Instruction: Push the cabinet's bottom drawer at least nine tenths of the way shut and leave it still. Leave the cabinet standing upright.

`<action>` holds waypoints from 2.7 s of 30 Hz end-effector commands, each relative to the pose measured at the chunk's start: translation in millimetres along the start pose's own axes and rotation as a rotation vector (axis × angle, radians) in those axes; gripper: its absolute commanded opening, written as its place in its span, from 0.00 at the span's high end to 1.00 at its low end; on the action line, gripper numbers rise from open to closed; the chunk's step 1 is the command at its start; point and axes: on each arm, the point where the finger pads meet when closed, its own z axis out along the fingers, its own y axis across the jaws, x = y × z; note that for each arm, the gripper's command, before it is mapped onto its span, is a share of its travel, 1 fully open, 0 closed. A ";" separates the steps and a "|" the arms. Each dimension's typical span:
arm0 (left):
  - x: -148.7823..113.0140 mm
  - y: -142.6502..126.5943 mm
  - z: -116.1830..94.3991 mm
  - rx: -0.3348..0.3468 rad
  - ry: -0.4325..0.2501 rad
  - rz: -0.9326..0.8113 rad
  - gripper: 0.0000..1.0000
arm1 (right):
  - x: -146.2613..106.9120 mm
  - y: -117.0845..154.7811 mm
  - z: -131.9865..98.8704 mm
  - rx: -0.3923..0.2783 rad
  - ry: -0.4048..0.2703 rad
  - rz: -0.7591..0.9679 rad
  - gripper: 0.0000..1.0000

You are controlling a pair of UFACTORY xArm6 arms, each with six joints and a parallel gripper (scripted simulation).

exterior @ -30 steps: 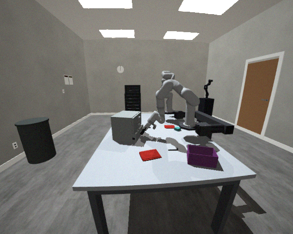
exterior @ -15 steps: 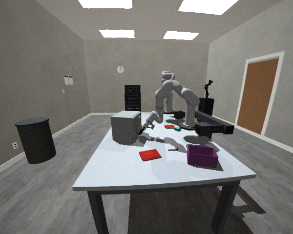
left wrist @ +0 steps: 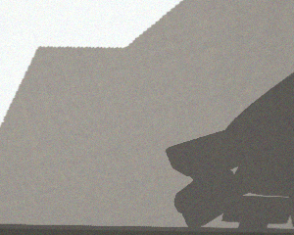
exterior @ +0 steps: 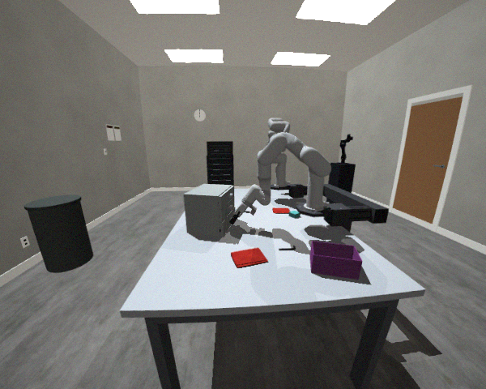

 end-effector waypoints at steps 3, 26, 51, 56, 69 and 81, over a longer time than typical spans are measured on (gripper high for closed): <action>-1.1 0.1 -0.2 0.000 -0.002 0.000 0.40 | 0.6 0.0 -1.0 0.000 0.003 0.000 0.00; -1.1 0.1 -0.2 0.000 -0.002 0.000 0.40 | 0.6 0.0 -1.0 0.000 0.003 0.000 0.00; 8.9 0.1 -7.1 0.000 -0.002 0.000 0.40 | 0.6 0.0 -1.0 0.000 0.003 0.000 0.00; 22.9 0.1 -16.9 0.000 -0.002 0.000 0.40 | 0.6 0.0 -1.0 0.000 0.003 0.000 0.00; 47.3 0.1 -33.9 0.000 -0.002 0.000 0.40 | 0.6 0.0 -1.0 0.000 0.003 0.000 0.00; 46.4 0.1 -37.2 0.000 -0.002 0.000 0.40 | 0.6 0.0 -1.0 0.000 0.003 0.000 0.00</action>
